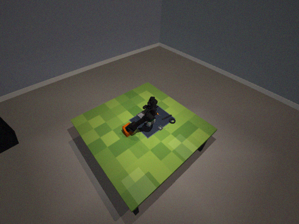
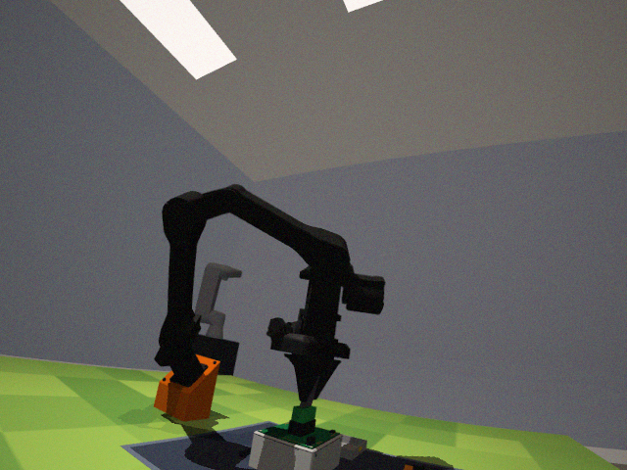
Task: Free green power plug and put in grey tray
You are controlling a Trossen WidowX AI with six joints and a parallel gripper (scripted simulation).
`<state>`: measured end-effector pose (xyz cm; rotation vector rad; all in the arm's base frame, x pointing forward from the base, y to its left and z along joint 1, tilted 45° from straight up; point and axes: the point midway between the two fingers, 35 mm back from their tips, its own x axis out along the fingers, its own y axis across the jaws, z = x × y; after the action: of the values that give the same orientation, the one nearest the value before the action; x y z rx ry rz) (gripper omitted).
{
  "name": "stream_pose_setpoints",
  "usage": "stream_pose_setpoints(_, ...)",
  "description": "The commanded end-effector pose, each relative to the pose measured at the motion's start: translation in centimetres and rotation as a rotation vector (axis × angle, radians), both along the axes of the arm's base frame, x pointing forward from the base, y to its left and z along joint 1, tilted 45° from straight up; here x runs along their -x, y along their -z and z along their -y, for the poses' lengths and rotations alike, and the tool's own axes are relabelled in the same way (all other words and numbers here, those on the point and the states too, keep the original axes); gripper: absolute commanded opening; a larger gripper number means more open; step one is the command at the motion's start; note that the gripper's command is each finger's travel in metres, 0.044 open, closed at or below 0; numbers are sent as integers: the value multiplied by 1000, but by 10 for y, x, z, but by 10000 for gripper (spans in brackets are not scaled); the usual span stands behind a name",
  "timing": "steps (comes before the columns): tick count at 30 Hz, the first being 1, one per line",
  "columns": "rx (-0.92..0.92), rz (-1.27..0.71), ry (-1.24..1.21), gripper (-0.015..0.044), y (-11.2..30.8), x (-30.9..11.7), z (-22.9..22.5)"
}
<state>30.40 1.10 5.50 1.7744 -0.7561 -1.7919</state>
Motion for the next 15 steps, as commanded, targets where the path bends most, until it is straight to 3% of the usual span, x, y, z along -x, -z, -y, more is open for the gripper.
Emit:
stream_pose_setpoints(1, 4, 1, -3, 0, -4, -1, -2)
stream_pose_setpoints(10, 92, -2, -3, 0, -9, -1, -18)
stream_pose_setpoints(15, 16, 1, -3, 0, -14, -1, -14)
